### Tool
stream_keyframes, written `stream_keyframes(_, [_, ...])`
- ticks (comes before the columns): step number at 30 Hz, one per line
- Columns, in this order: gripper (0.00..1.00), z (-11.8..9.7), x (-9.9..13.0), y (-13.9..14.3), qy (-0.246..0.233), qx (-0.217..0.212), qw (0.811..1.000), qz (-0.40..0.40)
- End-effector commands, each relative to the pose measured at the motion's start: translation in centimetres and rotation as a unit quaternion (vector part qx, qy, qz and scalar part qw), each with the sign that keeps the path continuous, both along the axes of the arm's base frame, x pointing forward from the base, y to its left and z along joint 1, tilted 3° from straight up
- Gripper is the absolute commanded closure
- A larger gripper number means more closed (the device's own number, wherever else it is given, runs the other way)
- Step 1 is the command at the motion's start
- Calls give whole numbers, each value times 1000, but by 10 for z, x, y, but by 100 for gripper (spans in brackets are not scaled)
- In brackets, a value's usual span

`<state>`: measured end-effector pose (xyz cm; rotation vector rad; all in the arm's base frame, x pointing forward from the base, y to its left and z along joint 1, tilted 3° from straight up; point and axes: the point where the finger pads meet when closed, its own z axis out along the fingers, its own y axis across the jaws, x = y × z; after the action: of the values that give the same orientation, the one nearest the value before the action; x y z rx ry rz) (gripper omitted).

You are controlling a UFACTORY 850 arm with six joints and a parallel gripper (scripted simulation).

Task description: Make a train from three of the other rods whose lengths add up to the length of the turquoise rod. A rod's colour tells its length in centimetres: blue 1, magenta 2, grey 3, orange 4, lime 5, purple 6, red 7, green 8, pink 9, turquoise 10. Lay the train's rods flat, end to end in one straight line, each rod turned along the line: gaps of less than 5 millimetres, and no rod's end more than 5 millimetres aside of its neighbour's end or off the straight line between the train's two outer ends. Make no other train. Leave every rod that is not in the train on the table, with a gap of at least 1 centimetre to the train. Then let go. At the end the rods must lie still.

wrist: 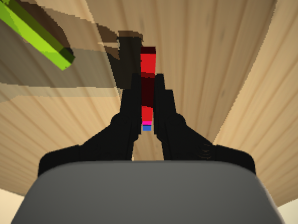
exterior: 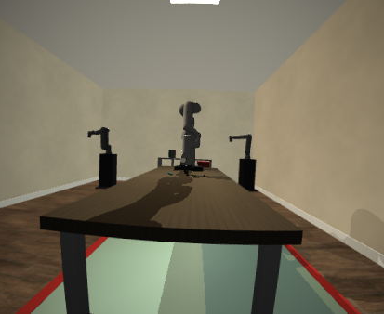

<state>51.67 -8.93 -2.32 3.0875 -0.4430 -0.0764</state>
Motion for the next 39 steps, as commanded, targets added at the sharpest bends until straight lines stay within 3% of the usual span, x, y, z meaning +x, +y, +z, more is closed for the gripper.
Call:
stream_keyframes(1, [96, 1, 1, 0, -1, 0, 1000, 0])
stream_keyframes(39, [96, -4, 1, -1, -1, 0, 1000, 0])
